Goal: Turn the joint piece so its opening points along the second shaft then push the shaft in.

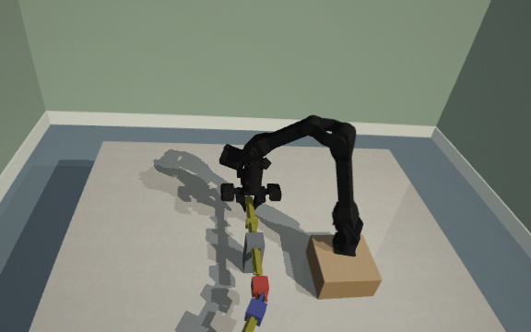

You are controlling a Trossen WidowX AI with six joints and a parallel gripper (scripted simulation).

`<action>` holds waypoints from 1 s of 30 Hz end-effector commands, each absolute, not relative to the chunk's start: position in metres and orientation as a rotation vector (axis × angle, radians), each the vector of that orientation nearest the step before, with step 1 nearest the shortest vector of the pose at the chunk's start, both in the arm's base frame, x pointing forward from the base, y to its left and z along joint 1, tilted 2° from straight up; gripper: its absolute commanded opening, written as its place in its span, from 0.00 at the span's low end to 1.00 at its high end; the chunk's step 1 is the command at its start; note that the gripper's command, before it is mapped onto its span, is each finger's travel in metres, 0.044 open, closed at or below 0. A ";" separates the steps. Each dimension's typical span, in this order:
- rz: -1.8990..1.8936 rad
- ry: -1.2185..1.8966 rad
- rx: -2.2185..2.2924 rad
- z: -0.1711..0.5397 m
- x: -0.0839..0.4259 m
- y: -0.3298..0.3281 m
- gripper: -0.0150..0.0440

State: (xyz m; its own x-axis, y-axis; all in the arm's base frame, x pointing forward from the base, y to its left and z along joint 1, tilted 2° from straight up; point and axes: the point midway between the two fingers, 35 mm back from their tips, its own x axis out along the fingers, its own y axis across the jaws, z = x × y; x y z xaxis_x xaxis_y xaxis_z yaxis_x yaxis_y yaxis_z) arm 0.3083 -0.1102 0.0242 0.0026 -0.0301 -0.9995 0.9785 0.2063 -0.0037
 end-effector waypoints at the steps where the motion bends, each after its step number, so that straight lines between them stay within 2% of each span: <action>1: -1.071 1.274 1.035 0.022 0.307 -0.103 0.25; 30: -1.069 1.276 1.038 0.020 0.298 -0.060 0.25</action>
State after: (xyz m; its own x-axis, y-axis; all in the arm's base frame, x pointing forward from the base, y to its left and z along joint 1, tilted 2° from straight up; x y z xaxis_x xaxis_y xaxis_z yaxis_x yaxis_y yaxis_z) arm 0.2992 -0.0659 0.0224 0.0017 -0.0349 -0.9994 0.9790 0.2036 -0.0054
